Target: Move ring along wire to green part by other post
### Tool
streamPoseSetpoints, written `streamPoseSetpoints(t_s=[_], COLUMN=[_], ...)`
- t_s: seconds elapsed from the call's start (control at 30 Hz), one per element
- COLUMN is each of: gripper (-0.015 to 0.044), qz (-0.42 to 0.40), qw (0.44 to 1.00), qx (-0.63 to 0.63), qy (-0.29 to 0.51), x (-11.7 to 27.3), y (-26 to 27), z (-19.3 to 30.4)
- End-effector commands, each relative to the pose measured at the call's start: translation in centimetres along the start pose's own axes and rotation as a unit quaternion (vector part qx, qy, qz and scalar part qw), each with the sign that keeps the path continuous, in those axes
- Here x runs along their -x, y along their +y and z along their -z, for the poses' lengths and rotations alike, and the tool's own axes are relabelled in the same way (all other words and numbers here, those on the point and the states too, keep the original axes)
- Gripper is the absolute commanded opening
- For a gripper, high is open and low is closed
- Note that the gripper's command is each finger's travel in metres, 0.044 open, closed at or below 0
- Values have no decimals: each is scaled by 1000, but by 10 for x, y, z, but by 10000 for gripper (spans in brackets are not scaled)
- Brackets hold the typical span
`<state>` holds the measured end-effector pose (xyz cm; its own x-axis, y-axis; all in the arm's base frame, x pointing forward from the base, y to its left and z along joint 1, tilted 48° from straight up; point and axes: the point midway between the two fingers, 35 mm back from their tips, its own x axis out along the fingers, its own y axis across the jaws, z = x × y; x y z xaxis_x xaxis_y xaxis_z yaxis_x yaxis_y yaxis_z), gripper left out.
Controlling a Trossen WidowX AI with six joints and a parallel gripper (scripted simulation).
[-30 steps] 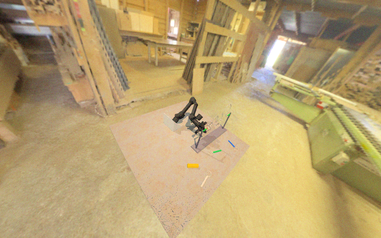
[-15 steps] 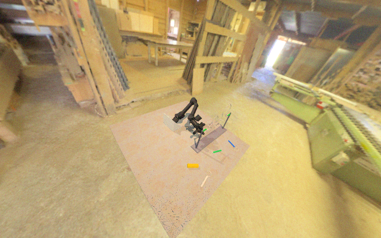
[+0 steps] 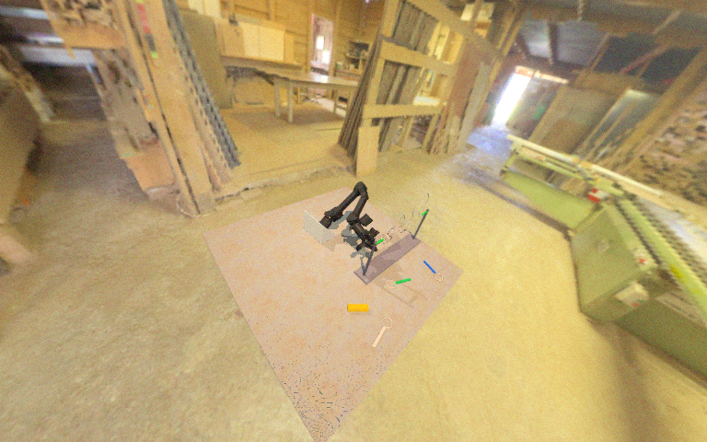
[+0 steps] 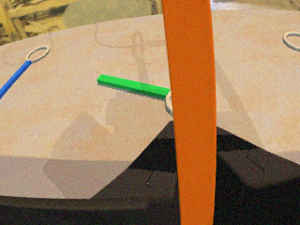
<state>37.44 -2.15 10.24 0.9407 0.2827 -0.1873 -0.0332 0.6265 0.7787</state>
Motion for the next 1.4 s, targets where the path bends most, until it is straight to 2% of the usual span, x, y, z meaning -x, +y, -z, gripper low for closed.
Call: streamPoseSetpoints(t_s=[0.0, 0.83, 1.37], gripper=[-150, -150, -150], qz=[2, 3, 3], qw=[1000, 1000, 1000], qx=[1, 2, 1], qy=[3, 2, 2], x=[0, 4, -4], y=[-6, -30, -32], z=[2, 2, 19])
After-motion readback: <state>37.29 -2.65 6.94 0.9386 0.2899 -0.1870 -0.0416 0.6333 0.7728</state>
